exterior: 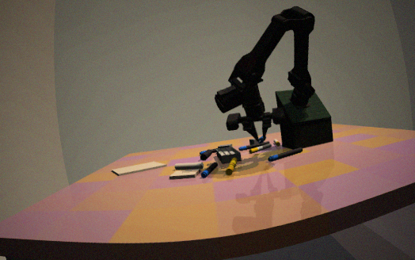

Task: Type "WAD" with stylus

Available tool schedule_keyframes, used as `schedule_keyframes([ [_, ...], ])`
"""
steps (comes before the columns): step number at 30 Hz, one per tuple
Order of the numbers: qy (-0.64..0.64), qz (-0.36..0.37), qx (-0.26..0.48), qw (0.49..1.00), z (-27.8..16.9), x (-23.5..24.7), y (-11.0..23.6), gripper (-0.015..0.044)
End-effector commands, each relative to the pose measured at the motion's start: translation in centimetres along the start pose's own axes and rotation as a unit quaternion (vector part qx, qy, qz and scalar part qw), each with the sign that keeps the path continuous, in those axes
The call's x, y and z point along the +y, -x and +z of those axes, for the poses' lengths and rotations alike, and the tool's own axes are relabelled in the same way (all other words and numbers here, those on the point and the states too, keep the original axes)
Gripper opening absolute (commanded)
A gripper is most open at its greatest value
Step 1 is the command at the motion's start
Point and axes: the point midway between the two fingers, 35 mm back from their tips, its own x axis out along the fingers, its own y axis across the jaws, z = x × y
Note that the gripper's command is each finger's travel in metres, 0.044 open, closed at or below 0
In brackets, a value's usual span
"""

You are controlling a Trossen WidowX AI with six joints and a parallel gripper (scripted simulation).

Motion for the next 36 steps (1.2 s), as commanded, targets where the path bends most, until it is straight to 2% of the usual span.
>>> schedule_keyframes([
  [1,0.032,0.016,0.001,0.999,0.1,-0.2,-0.1,0.0],
  [11,0.175,0.094,0.006,0.98,0.4,-0.9,-0.1,0.0],
  [22,0.319,0.184,-0.001,0.93,0.7,-1.6,-0.1,0.0],
  [36,0.327,0.189,-0.002,0.926,0.4,-1.6,-0.6,0.0],
])
